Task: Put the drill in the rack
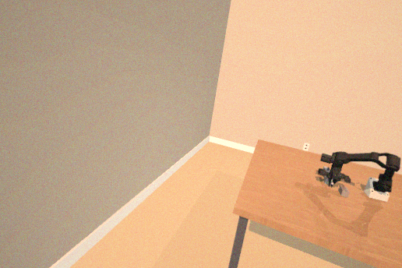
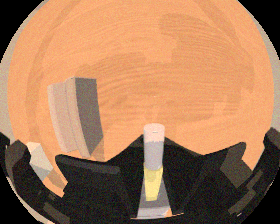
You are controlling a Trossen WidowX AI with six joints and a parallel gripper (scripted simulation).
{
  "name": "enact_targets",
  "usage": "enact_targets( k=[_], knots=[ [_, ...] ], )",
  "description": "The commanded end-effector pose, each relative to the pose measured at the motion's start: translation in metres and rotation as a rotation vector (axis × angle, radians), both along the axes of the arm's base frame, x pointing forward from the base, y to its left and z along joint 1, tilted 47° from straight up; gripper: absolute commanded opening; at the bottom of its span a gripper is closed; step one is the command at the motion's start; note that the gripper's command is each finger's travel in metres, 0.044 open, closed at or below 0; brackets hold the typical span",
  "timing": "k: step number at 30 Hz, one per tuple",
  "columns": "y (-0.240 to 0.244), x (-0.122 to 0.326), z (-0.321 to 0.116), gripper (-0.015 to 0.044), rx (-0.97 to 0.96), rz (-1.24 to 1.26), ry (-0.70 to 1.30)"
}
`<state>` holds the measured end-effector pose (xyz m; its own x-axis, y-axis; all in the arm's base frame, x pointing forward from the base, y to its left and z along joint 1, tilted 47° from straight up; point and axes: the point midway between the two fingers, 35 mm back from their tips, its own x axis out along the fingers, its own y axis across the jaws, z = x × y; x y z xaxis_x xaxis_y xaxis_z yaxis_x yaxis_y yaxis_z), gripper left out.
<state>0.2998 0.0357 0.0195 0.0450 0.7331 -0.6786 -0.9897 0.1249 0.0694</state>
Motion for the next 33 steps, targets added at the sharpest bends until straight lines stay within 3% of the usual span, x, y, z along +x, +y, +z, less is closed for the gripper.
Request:
enact_targets(
  k=[1,33],
  knots=[
    [0.003,0.001,0.003,0.0,-0.002,-0.003,0.001],
    [0.03,0.011,0.04,0.0,0.0,-0.003,0.001]
  ],
)
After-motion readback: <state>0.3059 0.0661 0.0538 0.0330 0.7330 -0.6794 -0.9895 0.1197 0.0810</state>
